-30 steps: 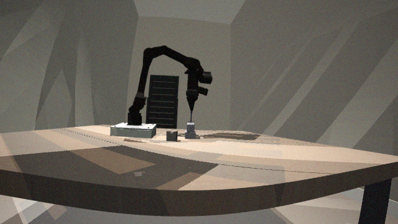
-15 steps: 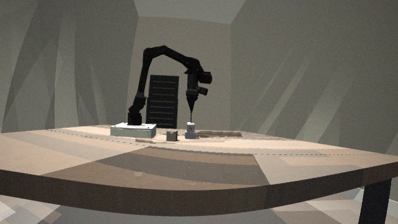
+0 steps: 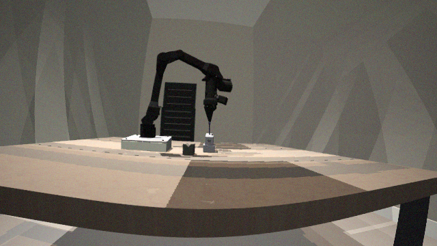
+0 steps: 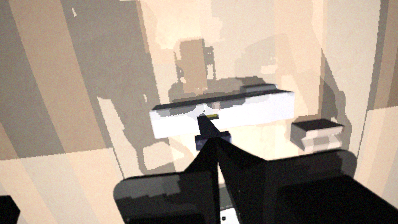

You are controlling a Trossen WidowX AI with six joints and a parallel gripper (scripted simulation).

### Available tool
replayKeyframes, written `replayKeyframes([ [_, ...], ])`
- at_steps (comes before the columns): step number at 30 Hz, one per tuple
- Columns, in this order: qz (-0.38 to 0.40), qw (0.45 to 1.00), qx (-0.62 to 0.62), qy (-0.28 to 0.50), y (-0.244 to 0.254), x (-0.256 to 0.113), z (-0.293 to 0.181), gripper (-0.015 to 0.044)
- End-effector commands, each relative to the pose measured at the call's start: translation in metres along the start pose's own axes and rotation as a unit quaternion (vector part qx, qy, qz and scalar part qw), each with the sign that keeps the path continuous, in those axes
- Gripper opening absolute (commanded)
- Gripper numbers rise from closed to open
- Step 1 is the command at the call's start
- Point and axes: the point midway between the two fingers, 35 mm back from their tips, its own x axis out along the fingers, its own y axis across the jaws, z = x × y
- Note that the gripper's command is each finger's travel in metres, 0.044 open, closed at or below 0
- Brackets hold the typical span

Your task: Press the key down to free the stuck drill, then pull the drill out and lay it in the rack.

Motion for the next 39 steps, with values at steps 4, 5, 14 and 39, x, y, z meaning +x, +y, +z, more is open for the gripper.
replayKeyframes([
  [4, -0.003, 1.000, 0.001, 0.003, 0.000, 0.006, 0.001, 0.0000],
  [5, -0.003, 1.000, 0.001, 0.003, 0.000, 0.006, 0.001, 0.0000],
  [14, -0.003, 1.000, 0.001, 0.003, 0.001, 0.010, 0.003, 0.0000],
  [39, -0.003, 1.000, 0.001, 0.003, 0.001, 0.017, -0.002, 0.0000],
])
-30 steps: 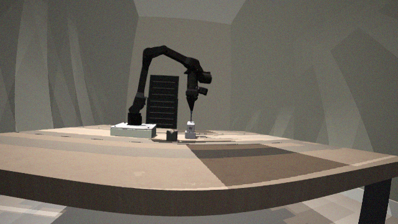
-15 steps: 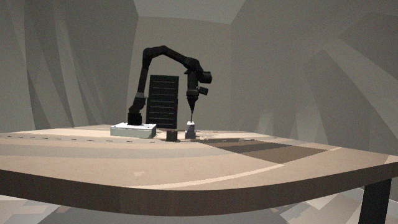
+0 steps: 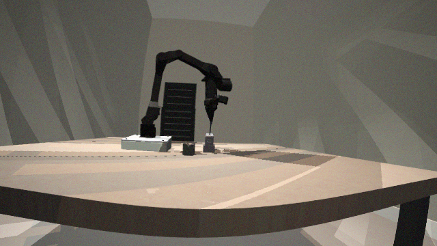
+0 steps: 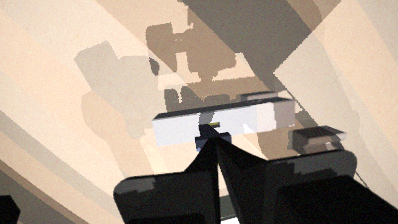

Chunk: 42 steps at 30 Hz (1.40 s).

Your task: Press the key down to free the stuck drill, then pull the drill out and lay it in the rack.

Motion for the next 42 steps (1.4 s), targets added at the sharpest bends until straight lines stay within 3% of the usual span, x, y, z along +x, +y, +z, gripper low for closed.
replayKeyframes([
  [1, -0.003, 1.000, -0.002, 0.023, 0.001, 0.014, -0.008, 0.0000],
  [42, -0.003, 1.000, -0.002, 0.023, 0.003, 0.031, -0.011, 0.0000],
])
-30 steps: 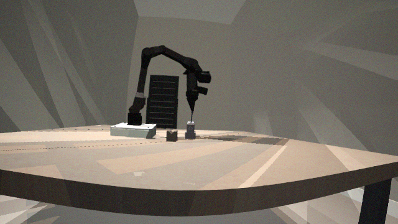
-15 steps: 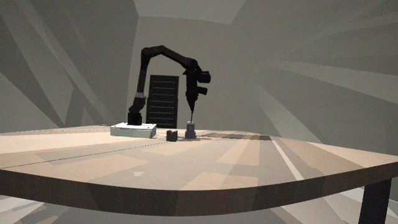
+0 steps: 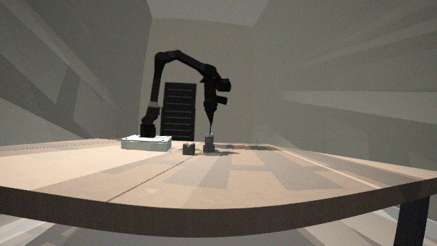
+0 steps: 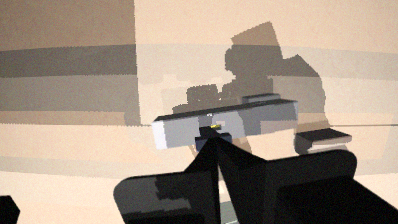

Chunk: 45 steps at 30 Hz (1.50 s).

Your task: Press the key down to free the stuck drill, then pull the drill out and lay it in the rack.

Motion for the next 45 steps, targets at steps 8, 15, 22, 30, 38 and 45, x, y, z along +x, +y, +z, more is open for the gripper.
replayKeyframes([
  [8, -0.004, 0.999, -0.003, 0.034, 0.003, 0.026, -0.011, 0.0000],
  [15, -0.004, 0.999, -0.003, 0.033, 0.003, -0.017, 0.000, 0.0184],
  [22, -0.004, 0.999, -0.003, 0.033, 0.001, -0.056, 0.003, 0.0367],
  [30, -0.001, 0.980, -0.196, 0.027, -0.038, -0.022, 0.014, 0.0440],
  [38, 0.009, 0.878, -0.479, 0.028, -0.089, 0.018, 0.013, 0.0440],
  [45, 0.014, 0.799, -0.601, 0.027, -0.116, 0.038, 0.007, 0.0440],
])
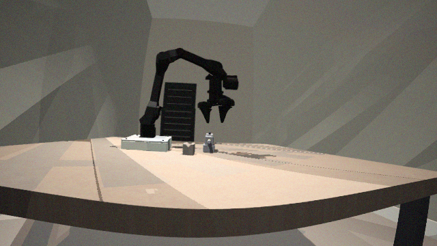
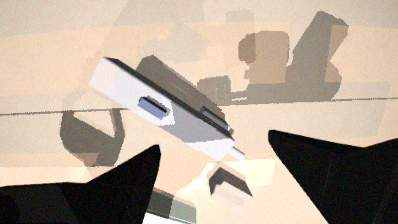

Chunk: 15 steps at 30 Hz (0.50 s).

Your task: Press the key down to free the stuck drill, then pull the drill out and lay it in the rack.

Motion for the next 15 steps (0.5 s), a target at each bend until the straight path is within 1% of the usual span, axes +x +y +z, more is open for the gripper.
replayKeyframes([
  [1, 0.010, 0.959, -0.282, 0.006, -0.031, 0.044, -0.045, 0.0440],
  [10, 0.011, 0.917, -0.399, 0.011, -0.051, 0.063, -0.075, 0.0440],
  [15, 0.011, 0.914, -0.406, 0.011, -0.052, 0.064, -0.077, 0.0440],
])
